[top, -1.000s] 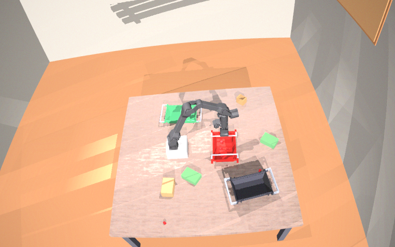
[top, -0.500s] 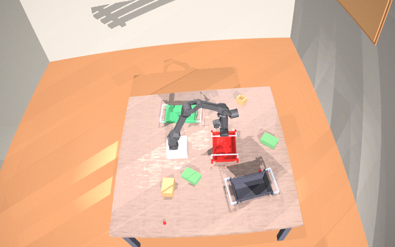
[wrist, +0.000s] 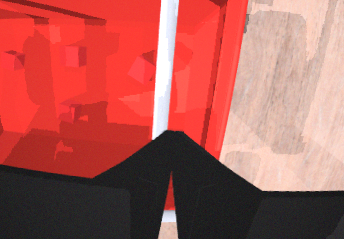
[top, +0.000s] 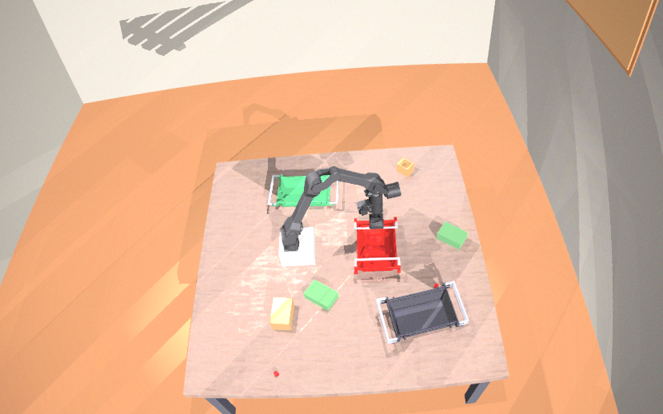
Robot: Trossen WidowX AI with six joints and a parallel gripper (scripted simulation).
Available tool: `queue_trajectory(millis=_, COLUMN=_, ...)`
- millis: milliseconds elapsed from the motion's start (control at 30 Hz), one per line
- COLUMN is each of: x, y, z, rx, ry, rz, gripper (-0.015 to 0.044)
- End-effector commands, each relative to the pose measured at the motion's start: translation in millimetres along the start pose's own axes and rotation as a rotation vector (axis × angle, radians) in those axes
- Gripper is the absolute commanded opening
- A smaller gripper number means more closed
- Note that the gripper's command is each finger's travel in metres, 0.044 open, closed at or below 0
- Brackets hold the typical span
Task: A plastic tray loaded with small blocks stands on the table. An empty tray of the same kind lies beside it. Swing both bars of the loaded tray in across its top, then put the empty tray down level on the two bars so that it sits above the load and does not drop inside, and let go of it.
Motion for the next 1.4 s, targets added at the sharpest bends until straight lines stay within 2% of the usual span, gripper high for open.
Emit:
queue_trajectory(millis=0, x=0, y=0, z=0, rx=0.000, ry=0.000, rz=0.000, gripper=0.0000)
queue_trajectory(millis=67, x=0, y=0, z=0, rx=0.000, ry=0.000, rz=0.000, gripper=0.0000)
queue_trajectory(millis=333, x=0, y=1, z=6, rx=0.001, ry=0.001, rz=0.000, gripper=0.0210)
queue_trajectory(millis=433, x=-2, y=5, z=30, rx=0.006, ry=0.002, rz=-0.002, gripper=0.0289)
queue_trajectory(millis=633, x=0, y=3, z=112, rx=0.019, ry=0.008, rz=-0.008, gripper=0.0440)
queue_trajectory(millis=700, x=2, y=-2, z=137, rx=0.023, ry=0.009, rz=-0.010, gripper=0.0440)
queue_trajectory(millis=767, x=3, y=-5, z=145, rx=0.024, ry=0.010, rz=-0.010, gripper=0.0440)
queue_trajectory(millis=800, x=-4, y=2, z=113, rx=0.010, ry=0.003, rz=-0.013, gripper=0.0440)
queue_trajectory(millis=867, x=-25, y=-13, z=108, rx=0.009, ry=0.003, rz=-0.013, gripper=0.0440)
queue_trajectory(millis=1133, x=-112, y=-116, z=78, rx=0.003, ry=0.006, rz=-0.012, gripper=0.0440)
queue_trajectory(millis=1367, x=-143, y=-232, z=48, rx=-0.009, ry=0.012, rz=-0.012, gripper=0.0440)
Point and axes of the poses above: the point midway between the two fingers, 35 mm back from their tips, its own z axis back along the fingers, its own x axis across the jaws, y = z × x, the point moved 10 cm from there along z, back along the fingers, and after that the axes turned 7 degrees about -z, right-handed, at the moved point
